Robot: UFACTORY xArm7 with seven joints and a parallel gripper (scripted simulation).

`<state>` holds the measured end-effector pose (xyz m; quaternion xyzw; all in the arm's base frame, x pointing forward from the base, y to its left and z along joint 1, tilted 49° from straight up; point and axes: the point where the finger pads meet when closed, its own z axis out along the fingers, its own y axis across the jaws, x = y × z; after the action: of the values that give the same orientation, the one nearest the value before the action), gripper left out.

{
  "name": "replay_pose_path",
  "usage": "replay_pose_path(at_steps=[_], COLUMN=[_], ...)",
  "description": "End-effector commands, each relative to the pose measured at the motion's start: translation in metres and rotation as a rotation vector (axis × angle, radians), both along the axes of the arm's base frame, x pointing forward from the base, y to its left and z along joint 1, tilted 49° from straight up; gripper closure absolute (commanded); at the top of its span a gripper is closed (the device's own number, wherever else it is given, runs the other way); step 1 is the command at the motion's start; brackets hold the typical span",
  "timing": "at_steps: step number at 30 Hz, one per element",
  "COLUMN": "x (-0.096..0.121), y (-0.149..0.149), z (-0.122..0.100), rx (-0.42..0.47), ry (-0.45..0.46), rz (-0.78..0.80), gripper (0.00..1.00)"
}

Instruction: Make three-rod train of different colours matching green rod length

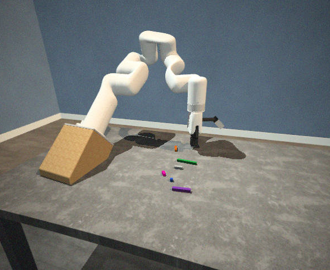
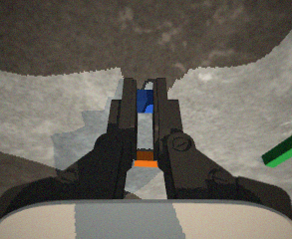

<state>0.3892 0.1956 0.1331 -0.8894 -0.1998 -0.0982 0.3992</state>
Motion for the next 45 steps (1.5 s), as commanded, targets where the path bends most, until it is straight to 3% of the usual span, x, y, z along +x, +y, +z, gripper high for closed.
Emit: replay_pose_path(at_steps=[1,45], x=[0.0013,0.0015], y=[-0.0012,0.0079], z=[0.0008,-0.0073], rx=[0.0,0.0], ry=[-0.002,-0.002], rz=[-0.004,-0.004], gripper=[0.96,0.96])
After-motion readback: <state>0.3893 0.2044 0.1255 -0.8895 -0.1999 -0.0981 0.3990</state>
